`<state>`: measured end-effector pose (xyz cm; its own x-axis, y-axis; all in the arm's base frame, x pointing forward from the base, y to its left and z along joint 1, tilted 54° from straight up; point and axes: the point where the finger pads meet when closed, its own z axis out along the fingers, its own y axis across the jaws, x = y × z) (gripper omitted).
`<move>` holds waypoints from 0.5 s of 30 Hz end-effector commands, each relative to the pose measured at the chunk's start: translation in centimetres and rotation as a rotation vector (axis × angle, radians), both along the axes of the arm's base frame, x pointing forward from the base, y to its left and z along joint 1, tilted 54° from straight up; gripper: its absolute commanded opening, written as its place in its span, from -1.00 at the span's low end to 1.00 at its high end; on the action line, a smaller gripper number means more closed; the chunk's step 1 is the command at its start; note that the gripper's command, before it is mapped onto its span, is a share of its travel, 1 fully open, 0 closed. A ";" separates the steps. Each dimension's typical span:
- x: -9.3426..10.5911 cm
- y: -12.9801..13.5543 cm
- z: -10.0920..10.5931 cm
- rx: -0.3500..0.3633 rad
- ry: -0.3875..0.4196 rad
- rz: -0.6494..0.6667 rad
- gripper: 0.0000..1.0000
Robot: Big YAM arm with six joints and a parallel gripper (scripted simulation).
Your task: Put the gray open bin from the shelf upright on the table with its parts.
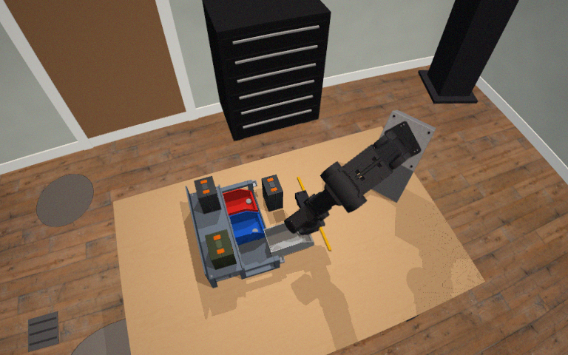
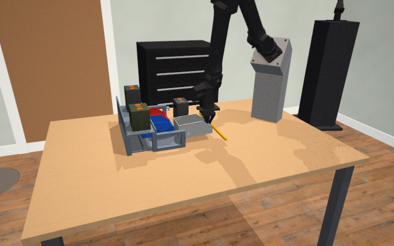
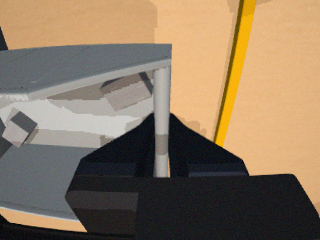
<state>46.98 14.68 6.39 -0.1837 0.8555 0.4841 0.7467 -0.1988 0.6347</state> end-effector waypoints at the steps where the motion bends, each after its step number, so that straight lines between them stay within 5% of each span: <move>1: -0.4 0.3 1.1 0.009 -0.036 0.000 -1.00; 15: -1.0 0.4 0.6 0.009 -0.034 -0.001 -1.00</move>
